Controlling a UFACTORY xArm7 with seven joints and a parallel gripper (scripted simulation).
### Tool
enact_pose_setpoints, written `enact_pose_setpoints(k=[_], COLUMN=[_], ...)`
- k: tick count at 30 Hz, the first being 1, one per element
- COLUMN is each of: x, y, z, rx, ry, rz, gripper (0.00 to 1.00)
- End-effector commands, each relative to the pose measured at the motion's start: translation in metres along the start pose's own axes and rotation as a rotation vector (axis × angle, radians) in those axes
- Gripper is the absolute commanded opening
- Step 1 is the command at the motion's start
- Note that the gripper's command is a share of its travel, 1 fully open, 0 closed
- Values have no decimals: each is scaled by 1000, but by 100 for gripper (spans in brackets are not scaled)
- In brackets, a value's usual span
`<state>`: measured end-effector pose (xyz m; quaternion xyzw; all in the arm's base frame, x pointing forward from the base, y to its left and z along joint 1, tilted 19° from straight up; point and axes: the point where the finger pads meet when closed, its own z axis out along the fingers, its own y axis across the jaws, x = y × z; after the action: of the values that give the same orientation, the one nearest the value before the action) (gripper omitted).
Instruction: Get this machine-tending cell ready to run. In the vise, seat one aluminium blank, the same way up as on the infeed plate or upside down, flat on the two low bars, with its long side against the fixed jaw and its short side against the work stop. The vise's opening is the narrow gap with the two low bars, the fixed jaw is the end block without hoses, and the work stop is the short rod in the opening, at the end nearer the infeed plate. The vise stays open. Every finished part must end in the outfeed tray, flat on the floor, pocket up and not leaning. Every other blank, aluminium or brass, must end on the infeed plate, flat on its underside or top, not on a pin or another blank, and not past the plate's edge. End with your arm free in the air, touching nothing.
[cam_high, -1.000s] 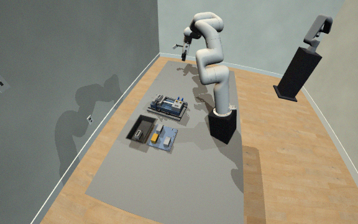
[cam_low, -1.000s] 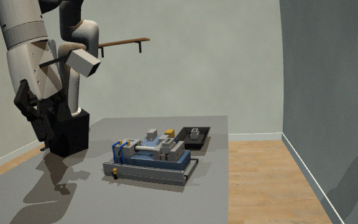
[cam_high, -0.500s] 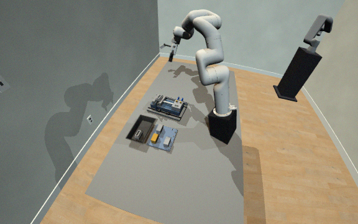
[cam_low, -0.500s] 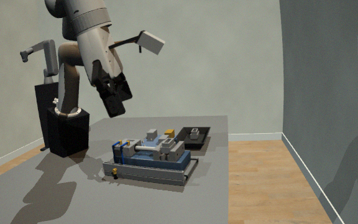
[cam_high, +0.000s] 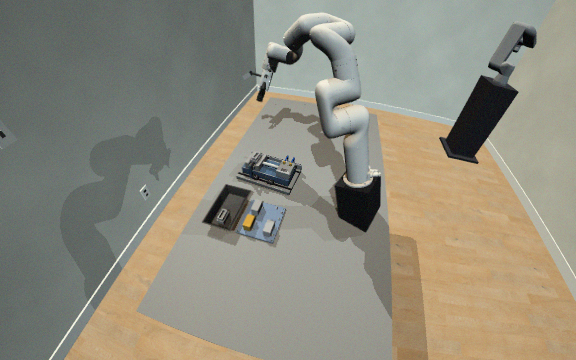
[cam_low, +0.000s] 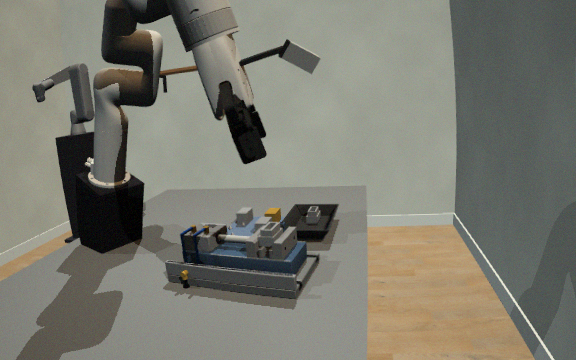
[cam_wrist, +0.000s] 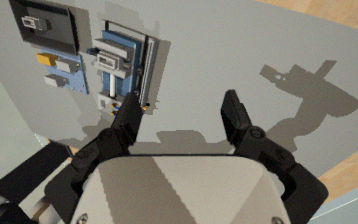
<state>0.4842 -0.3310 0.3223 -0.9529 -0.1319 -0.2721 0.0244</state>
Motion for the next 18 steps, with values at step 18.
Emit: enact_pose_setpoints(k=[18], x=[54], y=[-75], z=[18], rx=[34], ry=[16], rz=[24], gripper=[100])
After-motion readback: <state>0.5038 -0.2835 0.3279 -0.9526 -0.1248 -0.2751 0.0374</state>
